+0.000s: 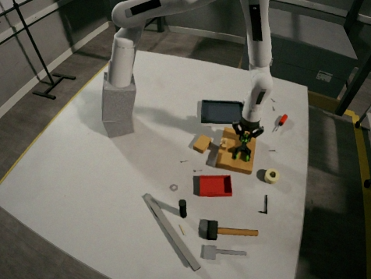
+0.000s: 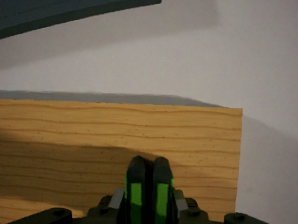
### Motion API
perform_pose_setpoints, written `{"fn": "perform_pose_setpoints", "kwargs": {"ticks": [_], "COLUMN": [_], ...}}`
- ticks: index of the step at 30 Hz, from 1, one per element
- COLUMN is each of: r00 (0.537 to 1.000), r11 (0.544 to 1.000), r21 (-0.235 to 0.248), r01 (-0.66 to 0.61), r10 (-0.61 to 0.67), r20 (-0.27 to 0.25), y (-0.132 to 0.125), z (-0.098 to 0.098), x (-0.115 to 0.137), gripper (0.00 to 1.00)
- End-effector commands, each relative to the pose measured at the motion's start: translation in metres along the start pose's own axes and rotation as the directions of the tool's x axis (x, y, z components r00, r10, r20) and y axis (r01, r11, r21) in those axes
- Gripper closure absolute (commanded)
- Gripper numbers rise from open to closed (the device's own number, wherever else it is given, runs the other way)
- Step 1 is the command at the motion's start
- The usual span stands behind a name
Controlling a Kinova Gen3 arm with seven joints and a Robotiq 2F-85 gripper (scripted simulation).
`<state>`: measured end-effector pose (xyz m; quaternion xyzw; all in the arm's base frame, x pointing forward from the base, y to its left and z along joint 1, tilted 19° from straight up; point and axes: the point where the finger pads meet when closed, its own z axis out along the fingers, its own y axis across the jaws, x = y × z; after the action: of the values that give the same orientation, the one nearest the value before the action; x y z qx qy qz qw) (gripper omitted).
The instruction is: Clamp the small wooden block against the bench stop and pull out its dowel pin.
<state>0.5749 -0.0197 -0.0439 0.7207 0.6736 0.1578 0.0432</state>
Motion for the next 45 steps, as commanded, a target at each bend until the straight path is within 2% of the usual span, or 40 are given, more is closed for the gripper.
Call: {"fn": "perform_pose_setpoints", "kwargs": {"ticks": [1,26,37,45], "r00": [1.000,1.000,1.000,1.000], "r11": [1.000,1.000,1.000,1.000], "r21": [-0.002,-0.002,-0.002,-0.002], "r01": [0.000,0.000,0.000,0.000], "r10": [0.000,0.000,0.000,0.000], "r20": [0.000,0.000,0.000,0.000], "y": [0.001,0.001,0.001,0.001], "z": [-0.001,-0.002,-0.011,-0.023], "x": [0.000,0.000,0.000,0.000], "gripper": [0.68,0.68,0.68,0.68]}}
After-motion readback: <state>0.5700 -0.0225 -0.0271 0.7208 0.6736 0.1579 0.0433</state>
